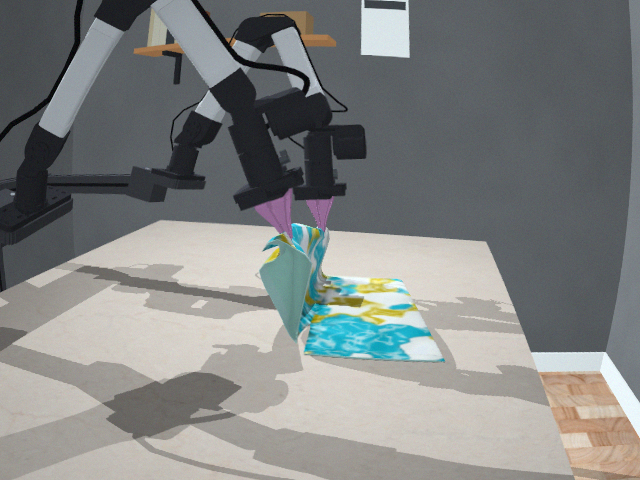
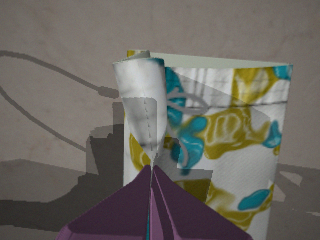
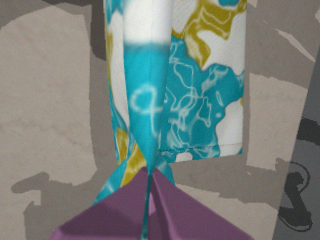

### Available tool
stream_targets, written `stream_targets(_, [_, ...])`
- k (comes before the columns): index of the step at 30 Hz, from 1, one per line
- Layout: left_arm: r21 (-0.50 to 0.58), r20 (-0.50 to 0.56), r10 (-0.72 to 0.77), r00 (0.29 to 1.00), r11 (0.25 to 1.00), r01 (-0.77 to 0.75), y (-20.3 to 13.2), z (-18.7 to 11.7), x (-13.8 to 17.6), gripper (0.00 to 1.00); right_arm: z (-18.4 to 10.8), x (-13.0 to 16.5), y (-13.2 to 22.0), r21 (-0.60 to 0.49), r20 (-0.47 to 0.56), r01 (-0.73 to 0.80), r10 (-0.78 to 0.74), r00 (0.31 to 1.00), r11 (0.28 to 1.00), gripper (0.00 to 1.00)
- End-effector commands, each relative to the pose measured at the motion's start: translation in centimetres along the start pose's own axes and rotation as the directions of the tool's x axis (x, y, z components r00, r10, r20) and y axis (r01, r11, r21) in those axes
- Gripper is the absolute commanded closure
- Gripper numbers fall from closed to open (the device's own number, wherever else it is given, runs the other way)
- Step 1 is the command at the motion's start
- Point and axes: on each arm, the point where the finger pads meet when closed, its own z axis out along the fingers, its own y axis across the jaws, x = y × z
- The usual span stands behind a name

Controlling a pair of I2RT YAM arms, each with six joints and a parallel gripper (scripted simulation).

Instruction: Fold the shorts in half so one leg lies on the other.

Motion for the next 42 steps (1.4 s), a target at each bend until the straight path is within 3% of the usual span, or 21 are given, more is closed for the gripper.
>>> stream_targets(1, [0.08, 0.06, -0.027, 0.998, 0.997, 0.022, -2.5, -1.5, -1.6, 1.0, -1.6, 0.8, -2.5, 0.061, -0.016, -0.02, 0.021, 1.0, 0.998, 1.0])
stream_targets(5, [0.053, 0.054, -0.048, 0.997, 0.998, 0.045, -2.2, -2.4, -0.9, 1.0, -0.1, 0.9, -2.6, 0.039, -0.035, 0.04, -0.039, 0.999, 0.998, 1.0])
stream_targets(10, [0.085, 0.058, -0.057, 0.997, 0.995, 0.052, -3.2, -2.6, -1.5, 1.0, -1.9, 0.7, -4.4, 0.092, -0.017, 0.011, -0.009, 1.0, 0.996, 1.0])
stream_targets(13, [0.079, 0.058, -0.061, 0.996, 0.995, 0.057, -3.1, -2.7, -1.6, 1.0, 0.5, 0.8, -4.5, 0.088, -0.026, 0.052, -0.05, 0.998, 0.995, 1.0])
stream_targets(14, [0.012, 0.061, -0.073, 0.995, 0.997, 0.073, -2.0, -0.5, -1.3, 1.0, 0.7, 0.7, -4.8, 0.091, -0.026, 0.058, -0.056, 0.998, 0.994, 1.0])
stream_targets(17, [0.015, 0.06, -0.094, 0.994, 0.996, 0.093, -2.4, -0.3, -1.4, 1.0, 1.3, 0.9, -5.5, 0.099, -0.028, 0.073, -0.07, 0.997, 0.992, 1.0])
stream_targets(20, [0.064, 0.057, -0.091, 0.994, 0.994, 0.087, -3.6, -1.8, -1.6, 1.0, -0.9, 0.9, -6.2, 0.114, -0.023, 0.045, -0.042, 0.999, 0.992, 1.0])
stream_targets(24, [0.077, 0.056, -0.095, 0.994, 0.993, 0.09, -3.9, -2.2, -1.7, 1.0, -1.0, 1.0, -6.3, 0.116, -0.024, 0.043, -0.04, 0.999, 0.992, 1.0])
stream_targets(25, [0.007, 0.061, -0.086, 0.994, 0.996, 0.086, -2.7, 0.2, -1.4, 1.0, -1.0, 1.0, -6.4, 0.117, -0.023, 0.042, -0.04, 0.999, 0.992, 1.0])
stream_targets(27, [0.007, 0.061, -0.086, 0.994, 0.996, 0.086, -2.7, 0.2, -1.4, 1.0, -1.0, 1.0, -6.4, 0.117, -0.023, 0.042, -0.04, 0.999, 0.992, 1.0])
stream_targets(28, [0.013, 0.059, -0.101, 0.993, 0.995, 0.101, -3.5, 0.6, -1.4, 1.0, 1.9, 0.8, -5.8, 0.095, -0.027, 0.071, -0.069, 0.997, 0.993, 1.0])
stream_targets(34, [0.018, 0.057, -0.12, 0.991, 0.993, 0.119, -5.2, 1.3, -1.6, 1.0, 4.7, 1.4, -6.8, 0.079, -0.036, 0.092, -0.09, 0.995, 0.993, 1.0])
stream_targets(39, [0.07, 0.054, -0.128, 0.99, 0.99, 0.124, -6.4, -0.5, -2.0, 1.0, 2.2, 1.4, -8.6, 0.128, -0.03, 0.065, -0.062, 0.998, 0.99, 1.0])
stream_targets(40, [-0.035, 0.062, -0.122, 0.991, 0.992, 0.124, -4.7, 2.4, -1.6, 1.0, 2.3, 1.5, -8.3, 0.118, -0.033, 0.067, -0.063, 0.997, 0.991, 1.0])
stream_targets(42, [-0.011, 0.061, -0.123, 0.991, 0.992, 0.124, -5.6, 2.5, -1.7, 1.0, 2.3, 1.5, -8.3, 0.118, -0.033, 0.067, -0.063, 0.997, 0.991, 1.0])
